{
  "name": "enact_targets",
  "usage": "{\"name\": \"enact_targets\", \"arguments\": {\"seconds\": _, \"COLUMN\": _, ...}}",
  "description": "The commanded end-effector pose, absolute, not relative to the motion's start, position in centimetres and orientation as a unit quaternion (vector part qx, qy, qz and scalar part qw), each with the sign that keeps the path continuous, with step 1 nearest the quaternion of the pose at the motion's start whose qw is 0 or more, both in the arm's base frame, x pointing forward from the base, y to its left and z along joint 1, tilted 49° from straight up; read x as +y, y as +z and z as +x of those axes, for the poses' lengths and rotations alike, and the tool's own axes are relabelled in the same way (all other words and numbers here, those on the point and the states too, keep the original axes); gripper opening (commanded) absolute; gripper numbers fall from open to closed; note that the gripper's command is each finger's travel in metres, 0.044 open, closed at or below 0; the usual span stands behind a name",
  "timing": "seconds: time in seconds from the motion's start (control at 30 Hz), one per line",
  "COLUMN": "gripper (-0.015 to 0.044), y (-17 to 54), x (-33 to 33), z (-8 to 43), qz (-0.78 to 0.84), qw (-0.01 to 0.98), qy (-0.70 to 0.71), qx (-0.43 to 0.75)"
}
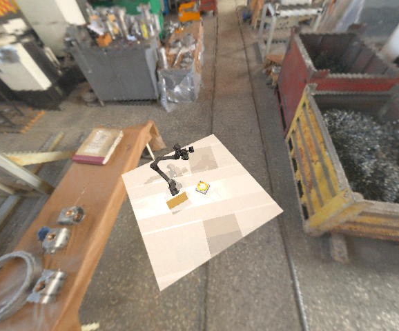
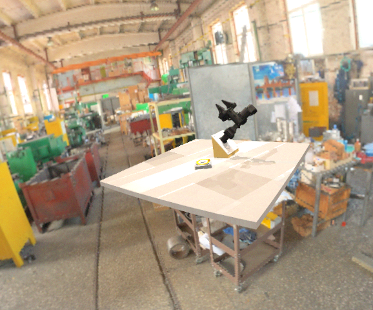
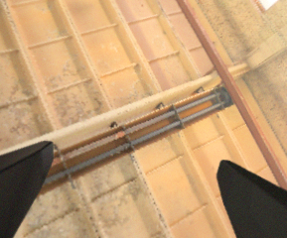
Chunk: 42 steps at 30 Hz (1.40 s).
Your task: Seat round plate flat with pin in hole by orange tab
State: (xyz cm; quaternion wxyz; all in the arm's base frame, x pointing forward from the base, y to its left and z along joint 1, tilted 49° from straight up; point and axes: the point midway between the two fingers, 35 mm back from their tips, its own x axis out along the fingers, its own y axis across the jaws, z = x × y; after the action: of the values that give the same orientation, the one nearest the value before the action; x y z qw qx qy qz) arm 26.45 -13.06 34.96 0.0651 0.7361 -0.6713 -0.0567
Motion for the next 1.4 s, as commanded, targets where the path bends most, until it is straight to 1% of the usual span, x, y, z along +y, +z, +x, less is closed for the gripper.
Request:
{"name": "enact_targets", "arguments": {"seconds": 0.0, "gripper": 0.0374, "y": 34.9, "x": -13.1, "z": 26.7, "qz": 0.738, "qw": 0.076, "qy": -0.064, "qx": -0.667}}
{"name": "enact_targets", "arguments": {"seconds": 0.03, "gripper": 0.0347, "y": 34.7, "x": -13.2, "z": 27.5, "qz": 0.744, "qw": 0.109, "qy": -0.088, "qx": -0.653}}
{"name": "enact_targets", "arguments": {"seconds": 0.1, "gripper": 0.0295, "y": 33.5, "x": -13.4, "z": 30.3, "qz": 0.753, "qw": 0.23, "qy": -0.171, "qx": -0.593}}
{"name": "enact_targets", "arguments": {"seconds": 0.23, "gripper": 0.019, "y": 29.1, "x": -13.5, "z": 35.7, "qz": 0.713, "qw": 0.469, "qy": -0.326, "qx": -0.406}}
{"name": "enact_targets", "arguments": {"seconds": 0.3, "gripper": 0.0137, "y": 28.1, "x": -13.5, "z": 36.4, "qz": 0.7, "qw": 0.504, "qy": -0.348, "qx": -0.368}}
{"name": "enact_targets", "arguments": {"seconds": 0.37, "gripper": 0.0085, "y": 25.3, "x": -13.3, "z": 38.2, "qz": 0.657, "qw": 0.588, "qy": -0.394, "qx": -0.261}}
{"name": "enact_targets", "arguments": {"seconds": 0.47, "gripper": 0.0006, "y": 22.5, "x": -13.1, "z": 39.3, "qz": 0.611, "qw": 0.651, "qy": -0.422, "qx": -0.157}}
{"name": "enact_targets", "arguments": {"seconds": 0.57, "gripper": 0.0, "y": 20.3, "x": -12.8, "z": 39.9, "qz": 0.576, "qw": 0.689, "qy": -0.433, "qx": -0.079}}
{"name": "enact_targets", "arguments": {"seconds": 0.67, "gripper": 0.0, "y": 16.5, "x": -12.0, "z": 40.4, "qz": 0.509, "qw": 0.74, "qy": -0.435, "qx": 0.062}}
{"name": "enact_targets", "arguments": {"seconds": 0.77, "gripper": 0.0, "y": 13.4, "x": -11.3, "z": 40.3, "qz": 0.455, "qw": 0.767, "qy": -0.416, "qx": 0.177}}
{"name": "enact_targets", "arguments": {"seconds": 0.83, "gripper": 0.0, "y": 12.3, "x": -10.9, "z": 40.2, "qz": 0.437, "qw": 0.773, "qy": -0.406, "qx": 0.217}}
{"name": "enact_targets", "arguments": {"seconds": 0.87, "gripper": 0.0, "y": 11.0, "x": -10.5, "z": 40.0, "qz": 0.415, "qw": 0.778, "qy": -0.39, "qx": 0.265}}
{"name": "enact_targets", "arguments": {"seconds": 0.93, "gripper": 0.0, "y": 8.4, "x": -9.5, "z": 39.2, "qz": 0.371, "qw": 0.782, "qy": -0.345, "qx": 0.362}}
{"name": "enact_targets", "arguments": {"seconds": 1.03, "gripper": 0.0, "y": 5.9, "x": -8.1, "z": 37.9, "qz": 0.328, "qw": 0.776, "qy": -0.276, "qx": 0.463}}
{"name": "enact_targets", "arguments": {"seconds": 1.1, "gripper": 0.0, "y": 5.2, "x": -7.7, "z": 37.5, "qz": 0.317, "qw": 0.771, "qy": -0.252, "qx": 0.491}}
{"name": "enact_targets", "arguments": {"seconds": 1.23, "gripper": 0.0, "y": 2.2, "x": -4.7, "z": 34.5, "qz": 0.275, "qw": 0.732, "qy": -0.082, "qx": 0.618}}
{"name": "enact_targets", "arguments": {"seconds": 1.3, "gripper": 0.0, "y": 1.5, "x": -3.3, "z": 33.2, "qz": 0.27, "qw": 0.709, "qy": 0.005, "qx": 0.651}}
{"name": "enact_targets", "arguments": {"seconds": 1.37, "gripper": 0.0, "y": 1.4, "x": -2.8, "z": 32.8, "qz": 0.271, "qw": 0.702, "qy": 0.035, "qx": 0.658}}
